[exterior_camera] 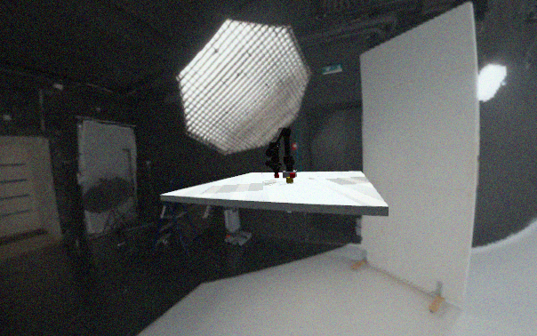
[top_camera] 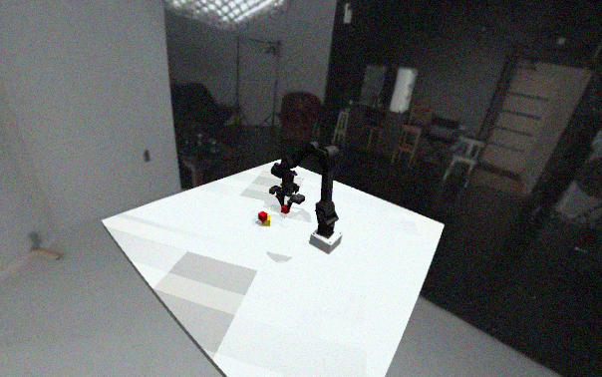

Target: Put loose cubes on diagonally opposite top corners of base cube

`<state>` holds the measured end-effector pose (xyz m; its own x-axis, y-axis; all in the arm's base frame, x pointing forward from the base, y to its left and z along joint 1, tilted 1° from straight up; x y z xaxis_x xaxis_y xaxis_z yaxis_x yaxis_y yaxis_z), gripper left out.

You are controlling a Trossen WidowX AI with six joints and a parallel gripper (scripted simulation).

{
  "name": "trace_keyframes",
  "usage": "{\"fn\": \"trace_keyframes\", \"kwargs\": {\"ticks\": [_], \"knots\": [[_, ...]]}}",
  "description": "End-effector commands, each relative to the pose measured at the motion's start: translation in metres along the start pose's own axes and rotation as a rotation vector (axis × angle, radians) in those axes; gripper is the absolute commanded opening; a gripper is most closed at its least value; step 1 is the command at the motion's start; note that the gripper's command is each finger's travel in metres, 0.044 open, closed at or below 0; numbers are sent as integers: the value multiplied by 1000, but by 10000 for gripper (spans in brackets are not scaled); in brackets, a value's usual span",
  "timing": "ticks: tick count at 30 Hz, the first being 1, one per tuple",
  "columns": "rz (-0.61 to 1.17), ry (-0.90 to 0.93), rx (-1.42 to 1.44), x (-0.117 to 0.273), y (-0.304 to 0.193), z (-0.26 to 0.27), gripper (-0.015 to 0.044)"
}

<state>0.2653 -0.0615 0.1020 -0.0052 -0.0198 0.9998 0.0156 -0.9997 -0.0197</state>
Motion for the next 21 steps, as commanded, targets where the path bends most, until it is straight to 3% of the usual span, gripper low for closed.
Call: {"fn": "trace_keyframes", "kwargs": {"ticks": [1, 21], "knots": [[-6, 18, 3, 19, 1, 2, 105], [-5, 18, 0, 73, -2, -3, 105]]}}
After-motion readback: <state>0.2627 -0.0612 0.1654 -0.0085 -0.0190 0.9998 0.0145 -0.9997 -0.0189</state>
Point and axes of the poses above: the point midway between the two fingers, 35 mm back from their tips, its own x axis back along the fingers, its own z axis across the jaws, y = z × x, the point moved 7 cm from there along x, back along the fingers
